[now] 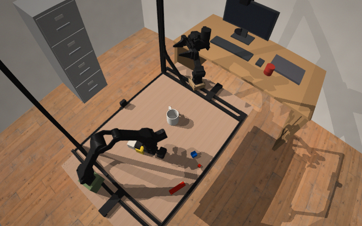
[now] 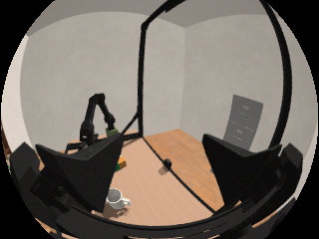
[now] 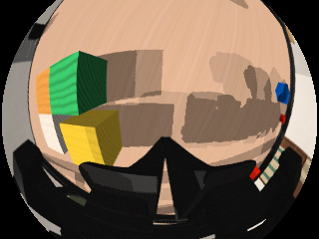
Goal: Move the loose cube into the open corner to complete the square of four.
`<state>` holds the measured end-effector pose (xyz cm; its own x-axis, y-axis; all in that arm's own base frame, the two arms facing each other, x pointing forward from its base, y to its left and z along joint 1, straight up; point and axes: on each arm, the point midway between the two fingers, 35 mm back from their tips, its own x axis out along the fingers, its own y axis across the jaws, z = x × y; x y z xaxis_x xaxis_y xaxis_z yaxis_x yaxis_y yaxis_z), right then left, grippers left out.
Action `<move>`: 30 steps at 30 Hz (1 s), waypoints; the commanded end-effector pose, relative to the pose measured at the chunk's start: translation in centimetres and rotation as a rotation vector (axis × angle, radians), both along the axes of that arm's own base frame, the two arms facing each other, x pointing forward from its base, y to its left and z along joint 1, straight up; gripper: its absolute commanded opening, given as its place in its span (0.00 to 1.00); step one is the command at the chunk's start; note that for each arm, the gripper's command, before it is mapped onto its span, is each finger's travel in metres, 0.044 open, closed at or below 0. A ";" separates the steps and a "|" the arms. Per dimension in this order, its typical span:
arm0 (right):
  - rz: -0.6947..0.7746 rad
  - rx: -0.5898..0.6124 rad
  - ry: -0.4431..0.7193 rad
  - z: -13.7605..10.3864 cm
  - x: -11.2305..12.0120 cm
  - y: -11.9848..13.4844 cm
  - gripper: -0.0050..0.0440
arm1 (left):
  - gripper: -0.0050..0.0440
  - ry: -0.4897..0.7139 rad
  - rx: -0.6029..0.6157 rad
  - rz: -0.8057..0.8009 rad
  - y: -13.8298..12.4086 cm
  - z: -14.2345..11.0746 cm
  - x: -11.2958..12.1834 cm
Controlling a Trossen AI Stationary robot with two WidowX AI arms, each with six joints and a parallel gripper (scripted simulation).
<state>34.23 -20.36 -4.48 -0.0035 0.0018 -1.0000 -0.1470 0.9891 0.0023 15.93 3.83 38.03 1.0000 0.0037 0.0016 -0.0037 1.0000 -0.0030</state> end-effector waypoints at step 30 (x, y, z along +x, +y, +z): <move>-0.002 -0.002 -0.003 0.2 -0.3 1.8 0.10 | 0.92 0.000 0.002 -0.003 -0.1 0.0 0.0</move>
<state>33.97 -18.74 -4.55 -0.0051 0.0026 -1.0000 -0.1469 0.9891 0.0033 15.93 3.83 38.03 1.0000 0.0037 0.0016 -0.0037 1.0000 -0.0029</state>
